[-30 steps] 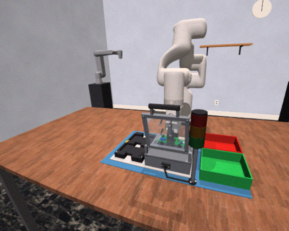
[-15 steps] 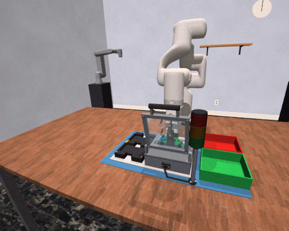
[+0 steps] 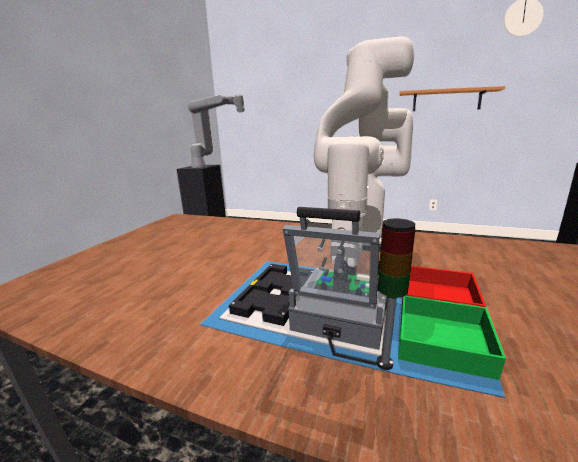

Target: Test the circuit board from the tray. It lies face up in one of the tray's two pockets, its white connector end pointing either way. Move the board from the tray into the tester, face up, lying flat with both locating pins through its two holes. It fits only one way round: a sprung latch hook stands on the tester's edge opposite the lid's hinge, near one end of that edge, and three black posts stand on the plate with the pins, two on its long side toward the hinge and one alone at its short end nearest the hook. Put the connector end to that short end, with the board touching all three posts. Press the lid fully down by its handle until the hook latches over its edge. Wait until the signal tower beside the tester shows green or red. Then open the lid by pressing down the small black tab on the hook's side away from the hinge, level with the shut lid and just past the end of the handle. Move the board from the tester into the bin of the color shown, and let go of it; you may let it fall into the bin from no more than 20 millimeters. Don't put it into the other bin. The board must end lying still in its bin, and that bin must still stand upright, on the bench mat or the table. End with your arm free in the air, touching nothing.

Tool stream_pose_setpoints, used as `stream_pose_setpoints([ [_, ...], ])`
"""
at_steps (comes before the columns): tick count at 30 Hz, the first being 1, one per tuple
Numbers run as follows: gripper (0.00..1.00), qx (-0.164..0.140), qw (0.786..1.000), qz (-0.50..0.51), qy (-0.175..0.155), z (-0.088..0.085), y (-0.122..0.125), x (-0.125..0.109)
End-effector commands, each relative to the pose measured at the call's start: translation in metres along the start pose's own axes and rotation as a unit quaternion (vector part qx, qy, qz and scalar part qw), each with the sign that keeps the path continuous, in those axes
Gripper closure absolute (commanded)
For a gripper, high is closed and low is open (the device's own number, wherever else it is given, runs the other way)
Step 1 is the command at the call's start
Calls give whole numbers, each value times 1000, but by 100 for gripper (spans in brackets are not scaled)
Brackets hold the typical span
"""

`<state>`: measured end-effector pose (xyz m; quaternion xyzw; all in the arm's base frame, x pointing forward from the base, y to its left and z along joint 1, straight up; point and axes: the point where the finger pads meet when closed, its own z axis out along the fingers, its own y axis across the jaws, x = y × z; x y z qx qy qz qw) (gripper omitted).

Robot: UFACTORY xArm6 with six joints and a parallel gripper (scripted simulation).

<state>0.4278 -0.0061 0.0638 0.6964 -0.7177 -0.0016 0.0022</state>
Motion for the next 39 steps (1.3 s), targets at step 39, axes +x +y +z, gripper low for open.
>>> stream_pose_setpoints([
  [39,0,3,1000,0,0,1,-2,0],
])
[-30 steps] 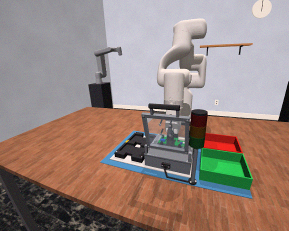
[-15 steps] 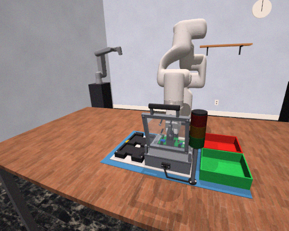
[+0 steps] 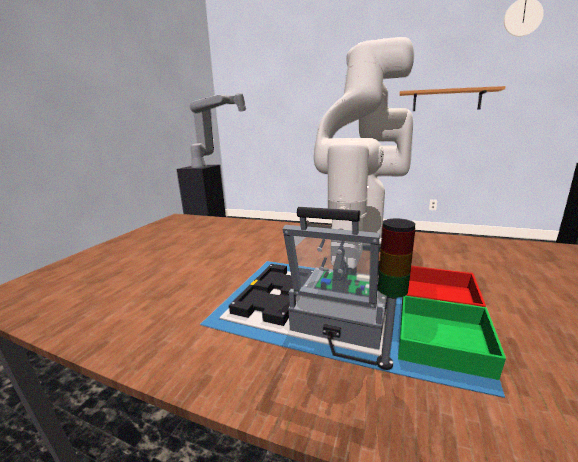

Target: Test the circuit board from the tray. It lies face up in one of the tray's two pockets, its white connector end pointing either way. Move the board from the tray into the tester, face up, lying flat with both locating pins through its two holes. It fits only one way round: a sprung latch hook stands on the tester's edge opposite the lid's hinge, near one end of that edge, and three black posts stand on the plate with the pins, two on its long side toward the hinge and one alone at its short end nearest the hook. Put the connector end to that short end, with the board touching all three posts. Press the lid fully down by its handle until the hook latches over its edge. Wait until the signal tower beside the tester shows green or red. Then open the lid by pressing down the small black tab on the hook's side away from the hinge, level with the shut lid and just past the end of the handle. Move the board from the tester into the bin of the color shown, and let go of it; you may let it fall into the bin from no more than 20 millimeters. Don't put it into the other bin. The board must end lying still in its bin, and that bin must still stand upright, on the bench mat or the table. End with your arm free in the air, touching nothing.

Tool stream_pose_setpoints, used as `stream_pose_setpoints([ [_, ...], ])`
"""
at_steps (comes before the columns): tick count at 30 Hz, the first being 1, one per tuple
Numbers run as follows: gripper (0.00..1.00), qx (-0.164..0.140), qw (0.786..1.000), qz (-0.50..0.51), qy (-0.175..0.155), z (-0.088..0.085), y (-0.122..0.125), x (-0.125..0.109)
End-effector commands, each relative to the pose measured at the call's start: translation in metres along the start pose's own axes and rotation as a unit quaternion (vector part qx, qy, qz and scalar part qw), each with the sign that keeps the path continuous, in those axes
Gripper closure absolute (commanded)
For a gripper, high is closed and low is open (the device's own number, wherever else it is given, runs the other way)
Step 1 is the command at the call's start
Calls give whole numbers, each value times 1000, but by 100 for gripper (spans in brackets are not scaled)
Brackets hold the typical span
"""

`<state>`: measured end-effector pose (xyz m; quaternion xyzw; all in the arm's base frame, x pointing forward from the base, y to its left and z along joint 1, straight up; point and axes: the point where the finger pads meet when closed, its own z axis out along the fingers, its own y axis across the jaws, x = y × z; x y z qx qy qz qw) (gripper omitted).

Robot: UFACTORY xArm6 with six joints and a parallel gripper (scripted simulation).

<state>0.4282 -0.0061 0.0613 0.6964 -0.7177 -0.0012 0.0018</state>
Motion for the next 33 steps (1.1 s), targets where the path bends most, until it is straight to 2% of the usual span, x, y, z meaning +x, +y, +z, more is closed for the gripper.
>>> stream_pose_setpoints([
  [1,0,2,1000,0,0,-1,-1,0],
  [16,0,2,1000,0,0,-3,-1,0],
  [19,0,2,1000,0,0,-9,-1,0],
  [25,0,2,1000,0,0,-39,-1,0],
  [31,0,2,1000,0,0,-91,-1,0],
  [33,0,2,1000,0,0,-91,-1,0],
])
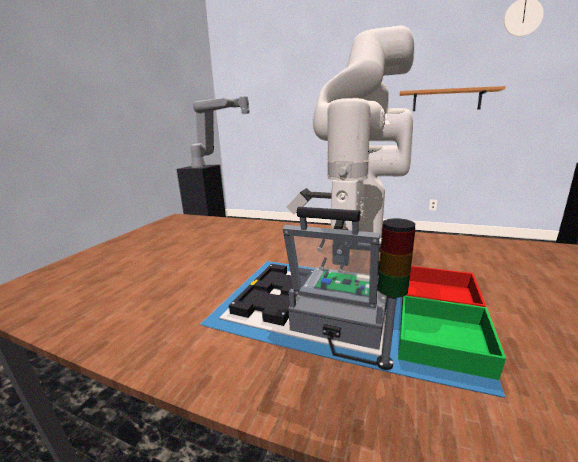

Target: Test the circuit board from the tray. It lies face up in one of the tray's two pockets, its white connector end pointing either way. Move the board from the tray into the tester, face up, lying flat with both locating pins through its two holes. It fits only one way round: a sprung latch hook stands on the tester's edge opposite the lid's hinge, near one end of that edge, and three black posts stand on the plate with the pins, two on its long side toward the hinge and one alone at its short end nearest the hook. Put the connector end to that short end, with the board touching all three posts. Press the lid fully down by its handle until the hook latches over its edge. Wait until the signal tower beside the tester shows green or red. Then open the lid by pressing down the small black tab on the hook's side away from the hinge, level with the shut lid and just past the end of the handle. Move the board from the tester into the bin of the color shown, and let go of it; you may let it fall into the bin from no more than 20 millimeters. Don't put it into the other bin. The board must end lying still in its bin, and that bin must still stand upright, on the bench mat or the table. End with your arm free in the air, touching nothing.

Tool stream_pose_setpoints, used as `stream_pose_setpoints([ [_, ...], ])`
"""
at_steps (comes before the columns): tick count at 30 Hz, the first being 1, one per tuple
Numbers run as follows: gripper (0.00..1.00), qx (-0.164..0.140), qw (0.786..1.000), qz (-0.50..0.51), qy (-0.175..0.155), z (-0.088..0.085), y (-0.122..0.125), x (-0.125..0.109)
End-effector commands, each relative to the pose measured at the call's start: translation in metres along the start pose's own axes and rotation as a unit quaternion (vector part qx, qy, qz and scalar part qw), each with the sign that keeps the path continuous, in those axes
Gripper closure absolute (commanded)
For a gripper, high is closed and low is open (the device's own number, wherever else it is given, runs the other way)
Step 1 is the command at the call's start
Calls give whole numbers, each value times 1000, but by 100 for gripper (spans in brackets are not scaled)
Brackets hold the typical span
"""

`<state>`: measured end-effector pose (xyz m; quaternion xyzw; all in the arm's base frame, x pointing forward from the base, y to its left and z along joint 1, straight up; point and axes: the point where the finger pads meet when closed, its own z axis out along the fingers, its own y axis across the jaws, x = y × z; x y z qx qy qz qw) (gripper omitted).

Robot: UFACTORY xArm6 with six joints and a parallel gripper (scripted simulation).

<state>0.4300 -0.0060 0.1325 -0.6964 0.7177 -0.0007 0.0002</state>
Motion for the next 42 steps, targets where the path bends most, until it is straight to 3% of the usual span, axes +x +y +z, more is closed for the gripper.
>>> stream_pose_setpoints([
  [1,0,-1,1000,0,0,-30,0,0],
  [4,0,-1,1000,0,0,-61,0,0],
  [15,0,-1,1000,0,0,-151,0,0],
  [17,0,-1,1000,0,0,-151,0,0],
  [23,0,-1,1000,0,0,-181,0,0],
  [30,0,-1,1000,0,0,-187,0,0],
  [31,49,-1,1000,0,0,-187,0,0],
  [42,49,-1,1000,0,0,-187,0,0],
])
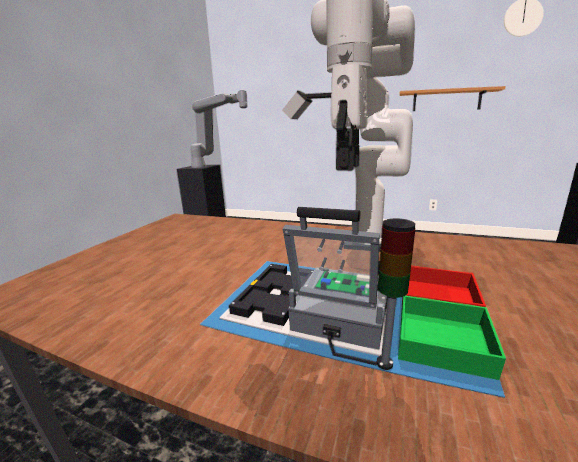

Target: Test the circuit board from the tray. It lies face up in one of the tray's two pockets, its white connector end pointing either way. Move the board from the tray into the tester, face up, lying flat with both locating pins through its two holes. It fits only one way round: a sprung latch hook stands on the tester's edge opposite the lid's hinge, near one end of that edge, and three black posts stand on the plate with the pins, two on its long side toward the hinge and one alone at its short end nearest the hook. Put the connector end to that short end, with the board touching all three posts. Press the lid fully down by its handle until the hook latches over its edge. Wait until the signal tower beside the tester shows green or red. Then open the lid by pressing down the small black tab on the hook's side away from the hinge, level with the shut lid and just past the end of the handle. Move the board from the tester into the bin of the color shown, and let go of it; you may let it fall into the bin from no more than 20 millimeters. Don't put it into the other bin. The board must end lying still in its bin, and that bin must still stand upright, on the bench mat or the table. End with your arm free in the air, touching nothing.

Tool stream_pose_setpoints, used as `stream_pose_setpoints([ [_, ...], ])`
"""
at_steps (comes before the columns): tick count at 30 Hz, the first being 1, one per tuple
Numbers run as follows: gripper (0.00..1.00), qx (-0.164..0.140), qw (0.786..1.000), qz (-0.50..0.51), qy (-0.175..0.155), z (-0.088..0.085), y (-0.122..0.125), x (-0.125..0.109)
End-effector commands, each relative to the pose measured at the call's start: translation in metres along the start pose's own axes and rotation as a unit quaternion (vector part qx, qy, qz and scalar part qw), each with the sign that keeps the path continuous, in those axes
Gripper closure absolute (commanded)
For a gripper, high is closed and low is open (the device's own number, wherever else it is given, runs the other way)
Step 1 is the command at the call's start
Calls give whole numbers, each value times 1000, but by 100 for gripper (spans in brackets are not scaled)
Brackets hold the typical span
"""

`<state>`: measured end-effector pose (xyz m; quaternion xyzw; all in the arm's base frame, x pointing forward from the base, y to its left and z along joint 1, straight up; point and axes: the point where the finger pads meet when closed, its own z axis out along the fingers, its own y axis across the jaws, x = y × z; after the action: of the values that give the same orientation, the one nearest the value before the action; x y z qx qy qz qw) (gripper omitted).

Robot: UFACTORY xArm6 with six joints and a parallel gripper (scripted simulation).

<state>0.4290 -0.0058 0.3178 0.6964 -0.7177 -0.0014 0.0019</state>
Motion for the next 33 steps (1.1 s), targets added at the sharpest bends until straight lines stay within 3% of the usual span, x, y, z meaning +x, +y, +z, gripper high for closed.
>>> stream_pose_setpoints([
  [1,49,2,1000,0,0,-2,-1,0],
  [9,49,2,1000,0,0,-2,-23,0],
  [23,49,2,1000,0,0,-3,-131,0],
  [33,49,2,1000,0,0,-3,-146,0],
])
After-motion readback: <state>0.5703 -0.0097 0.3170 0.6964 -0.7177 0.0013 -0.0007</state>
